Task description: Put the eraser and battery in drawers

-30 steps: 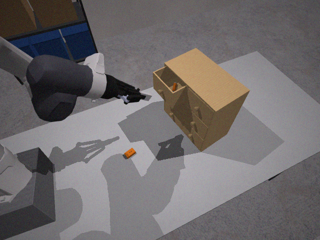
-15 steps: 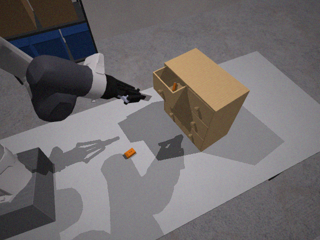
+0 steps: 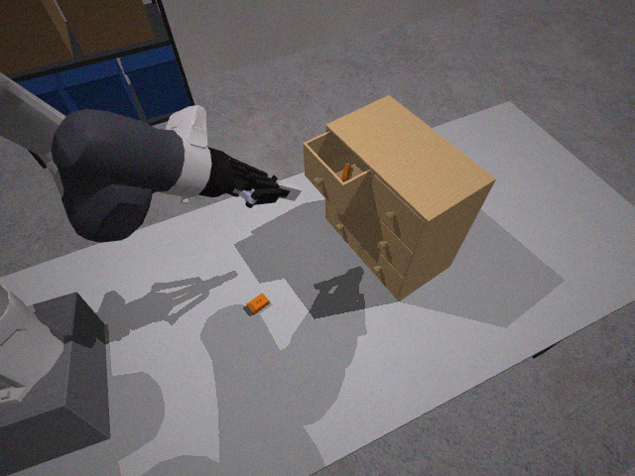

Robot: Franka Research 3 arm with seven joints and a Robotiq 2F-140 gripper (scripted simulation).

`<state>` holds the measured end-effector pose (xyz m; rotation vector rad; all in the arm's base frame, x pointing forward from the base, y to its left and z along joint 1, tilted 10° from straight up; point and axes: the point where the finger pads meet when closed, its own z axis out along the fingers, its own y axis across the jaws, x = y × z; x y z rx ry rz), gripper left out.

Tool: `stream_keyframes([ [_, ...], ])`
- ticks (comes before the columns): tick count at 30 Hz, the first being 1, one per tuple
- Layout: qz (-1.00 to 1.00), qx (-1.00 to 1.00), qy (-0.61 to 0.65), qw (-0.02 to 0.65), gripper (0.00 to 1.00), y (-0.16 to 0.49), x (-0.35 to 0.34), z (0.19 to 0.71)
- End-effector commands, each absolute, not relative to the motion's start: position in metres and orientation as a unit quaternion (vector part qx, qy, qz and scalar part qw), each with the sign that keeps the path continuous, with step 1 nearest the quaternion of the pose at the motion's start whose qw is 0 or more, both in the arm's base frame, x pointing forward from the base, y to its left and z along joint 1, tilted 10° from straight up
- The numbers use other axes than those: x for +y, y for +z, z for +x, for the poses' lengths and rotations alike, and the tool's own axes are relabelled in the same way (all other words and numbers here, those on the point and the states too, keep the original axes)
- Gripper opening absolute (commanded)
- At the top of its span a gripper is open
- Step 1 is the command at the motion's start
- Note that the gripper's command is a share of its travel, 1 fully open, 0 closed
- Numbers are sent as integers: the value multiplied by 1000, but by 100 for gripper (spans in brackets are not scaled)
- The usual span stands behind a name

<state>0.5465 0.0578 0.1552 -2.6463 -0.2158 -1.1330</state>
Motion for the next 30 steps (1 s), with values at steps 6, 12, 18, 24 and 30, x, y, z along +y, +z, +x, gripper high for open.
stream_keyframes([
  [6,-909,-75,-390,127,0,155,57,546],
  [12,-909,-75,-390,127,0,155,57,546],
  [18,-909,-75,-390,127,0,155,57,546],
  [24,-909,-75,-390,127,0,155,58,548],
  [30,-909,-75,-390,127,0,155,59,551],
])
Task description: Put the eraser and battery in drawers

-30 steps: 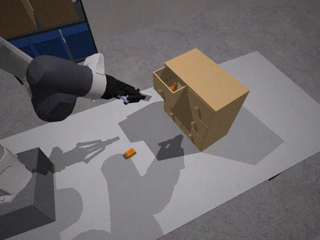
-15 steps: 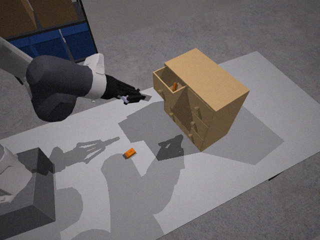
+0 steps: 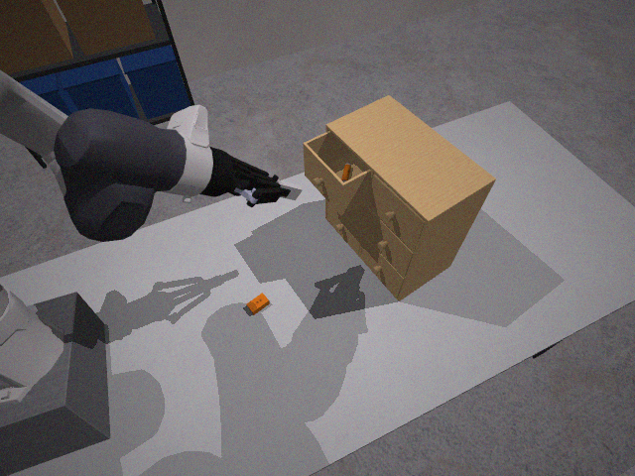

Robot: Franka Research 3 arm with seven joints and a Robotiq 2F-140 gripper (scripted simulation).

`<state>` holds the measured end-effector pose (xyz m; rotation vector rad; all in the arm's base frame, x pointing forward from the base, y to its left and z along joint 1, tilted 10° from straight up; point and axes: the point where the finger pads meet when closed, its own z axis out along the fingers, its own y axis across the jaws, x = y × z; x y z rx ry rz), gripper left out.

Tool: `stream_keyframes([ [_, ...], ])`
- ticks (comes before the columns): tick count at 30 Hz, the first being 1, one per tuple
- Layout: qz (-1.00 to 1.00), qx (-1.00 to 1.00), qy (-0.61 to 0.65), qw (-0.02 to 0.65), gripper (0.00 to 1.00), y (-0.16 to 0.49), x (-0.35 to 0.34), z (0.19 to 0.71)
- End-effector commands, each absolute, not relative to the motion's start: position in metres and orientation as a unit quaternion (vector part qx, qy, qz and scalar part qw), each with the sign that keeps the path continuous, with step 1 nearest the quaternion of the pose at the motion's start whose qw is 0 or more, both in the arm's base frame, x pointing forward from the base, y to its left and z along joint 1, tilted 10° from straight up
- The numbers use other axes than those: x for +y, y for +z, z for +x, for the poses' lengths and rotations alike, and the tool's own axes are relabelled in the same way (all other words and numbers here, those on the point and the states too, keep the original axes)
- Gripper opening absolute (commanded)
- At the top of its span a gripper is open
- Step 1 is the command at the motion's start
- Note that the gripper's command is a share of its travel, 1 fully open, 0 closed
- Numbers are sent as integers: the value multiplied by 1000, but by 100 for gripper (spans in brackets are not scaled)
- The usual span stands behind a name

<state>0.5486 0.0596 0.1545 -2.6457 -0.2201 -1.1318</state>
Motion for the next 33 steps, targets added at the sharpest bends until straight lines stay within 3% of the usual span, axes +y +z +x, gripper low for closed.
stream_keyframes([
  [1,-909,-75,-390,127,0,155,59,551],
  [33,-909,-75,-390,127,0,157,68,591],
])
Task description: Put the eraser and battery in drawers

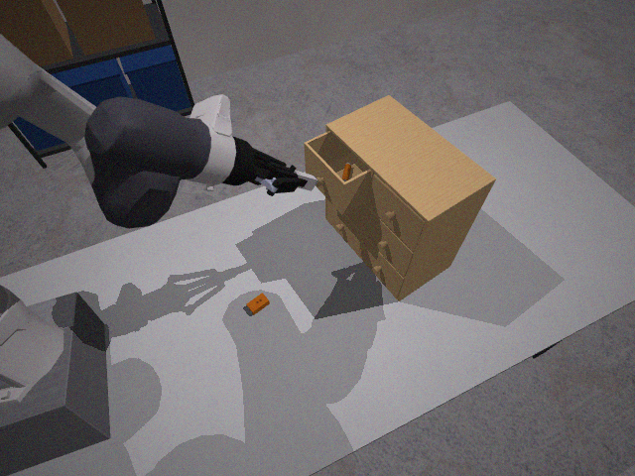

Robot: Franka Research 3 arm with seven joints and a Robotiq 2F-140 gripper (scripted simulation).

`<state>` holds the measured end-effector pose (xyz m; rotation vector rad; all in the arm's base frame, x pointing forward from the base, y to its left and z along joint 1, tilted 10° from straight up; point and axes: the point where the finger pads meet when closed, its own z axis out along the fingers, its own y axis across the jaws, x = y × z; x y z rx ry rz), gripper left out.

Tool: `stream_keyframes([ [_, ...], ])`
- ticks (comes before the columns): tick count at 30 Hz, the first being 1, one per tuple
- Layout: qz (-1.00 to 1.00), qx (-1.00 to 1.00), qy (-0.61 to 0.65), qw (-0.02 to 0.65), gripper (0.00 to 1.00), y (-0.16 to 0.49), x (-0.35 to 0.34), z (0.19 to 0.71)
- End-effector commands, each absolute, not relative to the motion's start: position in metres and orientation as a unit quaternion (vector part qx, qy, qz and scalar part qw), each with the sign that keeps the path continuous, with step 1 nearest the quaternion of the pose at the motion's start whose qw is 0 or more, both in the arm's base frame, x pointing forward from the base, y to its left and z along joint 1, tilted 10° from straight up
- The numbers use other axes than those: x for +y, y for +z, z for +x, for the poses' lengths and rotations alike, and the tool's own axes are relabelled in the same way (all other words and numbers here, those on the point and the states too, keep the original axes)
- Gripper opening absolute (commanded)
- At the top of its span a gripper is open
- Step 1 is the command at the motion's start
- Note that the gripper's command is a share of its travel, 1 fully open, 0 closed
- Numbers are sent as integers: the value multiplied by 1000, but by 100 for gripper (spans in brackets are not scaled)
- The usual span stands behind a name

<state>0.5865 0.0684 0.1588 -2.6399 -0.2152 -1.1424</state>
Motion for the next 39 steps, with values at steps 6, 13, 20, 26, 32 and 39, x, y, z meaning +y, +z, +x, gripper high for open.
stream_keyframes([
  [6,-909,-75,-390,127,0,158,70,598],
  [13,-909,-75,-390,127,0,158,73,610],
  [20,-909,-75,-390,127,0,159,75,619],
  [26,-909,-75,-390,127,0,159,77,628],
  [32,-909,-75,-390,127,0,159,78,635],
  [39,-909,-75,-390,127,0,159,79,639],
])
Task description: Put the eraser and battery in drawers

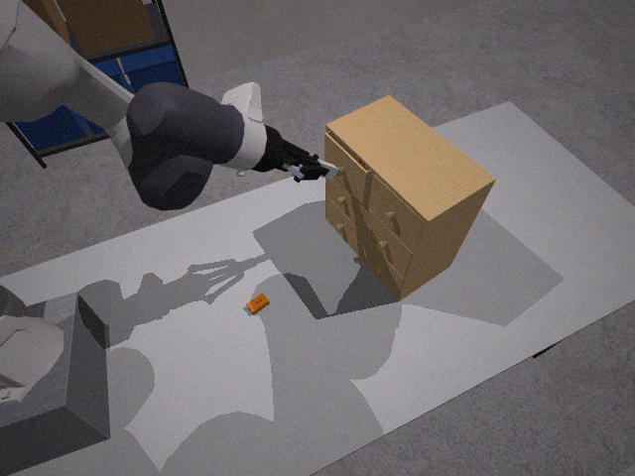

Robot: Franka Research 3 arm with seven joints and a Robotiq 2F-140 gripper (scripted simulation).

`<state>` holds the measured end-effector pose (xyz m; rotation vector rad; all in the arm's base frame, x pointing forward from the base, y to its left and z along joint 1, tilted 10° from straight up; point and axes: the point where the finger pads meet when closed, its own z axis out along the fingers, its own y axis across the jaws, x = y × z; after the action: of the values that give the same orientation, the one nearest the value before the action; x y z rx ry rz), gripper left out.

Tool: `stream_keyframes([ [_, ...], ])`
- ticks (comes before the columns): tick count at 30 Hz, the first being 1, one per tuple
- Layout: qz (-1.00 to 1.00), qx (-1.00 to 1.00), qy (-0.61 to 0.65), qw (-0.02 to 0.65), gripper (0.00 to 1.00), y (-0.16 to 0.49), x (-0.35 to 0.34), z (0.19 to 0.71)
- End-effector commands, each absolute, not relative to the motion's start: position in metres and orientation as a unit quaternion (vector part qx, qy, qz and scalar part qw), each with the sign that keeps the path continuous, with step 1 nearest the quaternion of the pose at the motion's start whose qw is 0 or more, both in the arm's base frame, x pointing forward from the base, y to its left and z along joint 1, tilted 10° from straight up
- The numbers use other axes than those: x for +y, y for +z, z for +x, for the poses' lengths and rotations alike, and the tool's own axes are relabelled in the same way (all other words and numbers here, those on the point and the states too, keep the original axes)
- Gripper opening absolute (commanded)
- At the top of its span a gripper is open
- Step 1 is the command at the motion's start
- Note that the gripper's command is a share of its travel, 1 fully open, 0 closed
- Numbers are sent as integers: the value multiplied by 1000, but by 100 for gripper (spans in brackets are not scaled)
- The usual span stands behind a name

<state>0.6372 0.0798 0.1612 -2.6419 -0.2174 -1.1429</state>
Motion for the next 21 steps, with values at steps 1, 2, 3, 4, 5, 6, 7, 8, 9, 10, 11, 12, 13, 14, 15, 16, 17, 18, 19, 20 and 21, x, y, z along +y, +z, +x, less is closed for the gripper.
stream_keyframes([
  [1,-909,-75,-390,127,0,160,80,639],
  [2,-909,-75,-390,127,0,160,80,640],
  [3,-909,-75,-390,127,0,160,80,640],
  [4,-909,-75,-390,127,0,160,80,641],
  [5,-909,-75,-390,127,0,160,80,641],
  [6,-909,-75,-390,127,0,160,80,642],
  [7,-909,-75,-390,127,0,160,80,642],
  [8,-909,-75,-390,127,0,160,80,642],
  [9,-909,-75,-390,127,0,160,80,642],
  [10,-909,-75,-390,127,0,160,80,643],
  [11,-909,-75,-390,127,0,160,80,643],
  [12,-909,-75,-390,127,0,160,80,643],
  [13,-909,-75,-390,127,0,160,80,643],
  [14,-909,-75,-390,127,0,160,80,643],
  [15,-909,-75,-390,127,0,160,80,643],
  [16,-909,-75,-390,127,0,160,80,643],
  [17,-909,-75,-390,127,0,160,80,643],
  [18,-909,-75,-390,127,0,160,80,643],
  [19,-909,-75,-390,127,0,160,80,643],
  [20,-909,-75,-390,127,0,160,80,643],
  [21,-909,-75,-390,127,0,160,80,643],
])
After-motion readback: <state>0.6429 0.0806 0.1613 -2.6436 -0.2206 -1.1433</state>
